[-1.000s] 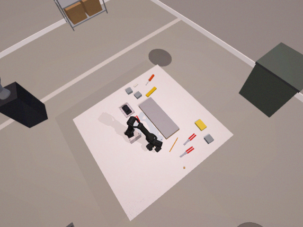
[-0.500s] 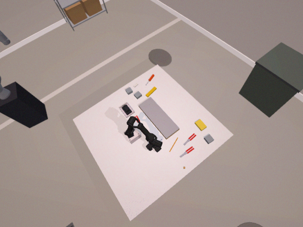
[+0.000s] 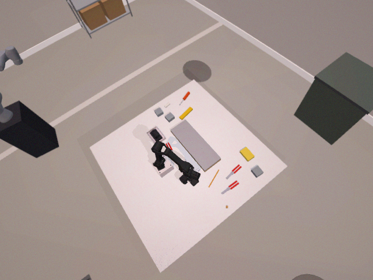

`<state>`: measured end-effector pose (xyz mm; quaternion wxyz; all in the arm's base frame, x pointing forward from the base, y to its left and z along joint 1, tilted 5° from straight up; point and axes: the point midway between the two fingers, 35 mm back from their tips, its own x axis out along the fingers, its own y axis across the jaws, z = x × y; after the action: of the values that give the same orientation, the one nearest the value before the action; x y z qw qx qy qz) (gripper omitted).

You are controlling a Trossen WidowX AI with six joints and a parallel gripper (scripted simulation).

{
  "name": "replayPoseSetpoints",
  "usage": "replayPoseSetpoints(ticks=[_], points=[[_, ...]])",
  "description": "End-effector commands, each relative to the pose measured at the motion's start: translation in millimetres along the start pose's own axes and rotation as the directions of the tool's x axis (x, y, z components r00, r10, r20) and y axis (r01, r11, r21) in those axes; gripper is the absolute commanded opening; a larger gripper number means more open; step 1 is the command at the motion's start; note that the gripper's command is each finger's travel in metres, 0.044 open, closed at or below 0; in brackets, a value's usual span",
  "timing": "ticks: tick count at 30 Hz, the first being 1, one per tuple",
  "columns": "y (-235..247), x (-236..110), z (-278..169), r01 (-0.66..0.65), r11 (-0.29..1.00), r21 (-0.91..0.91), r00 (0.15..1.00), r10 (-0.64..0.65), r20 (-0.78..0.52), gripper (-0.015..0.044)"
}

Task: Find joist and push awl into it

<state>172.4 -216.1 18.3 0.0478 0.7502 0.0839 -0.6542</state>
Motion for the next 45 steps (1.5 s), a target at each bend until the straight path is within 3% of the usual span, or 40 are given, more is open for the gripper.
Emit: replayPoseSetpoints(ticks=[1,5,10,15,21,34,45], points=[[0,-32,-2,-0.005,1.000,-0.002,1.000,0.005,-0.005,0.0000],[-5,-60,-2,-0.005,1.000,-0.002,1.000,0.005,-0.005,0.0000],[-4,-61,-3,-0.018,1.000,-0.024,1.000,0.017,-0.009,0.0000],[2,-59,-11,-0.121,0.974,-0.194,0.992,0.114,-0.044,0.0000],[10,-61,-25,-0.280,0.857,-0.433,0.960,0.258,-0.110,0.0000],[20,-77,-57,-0.509,0.361,-0.781,0.806,0.518,-0.285,0.0000],[15,-104,-81,-0.480,-0.146,-0.865,0.599,0.666,-0.445,0.0000]])
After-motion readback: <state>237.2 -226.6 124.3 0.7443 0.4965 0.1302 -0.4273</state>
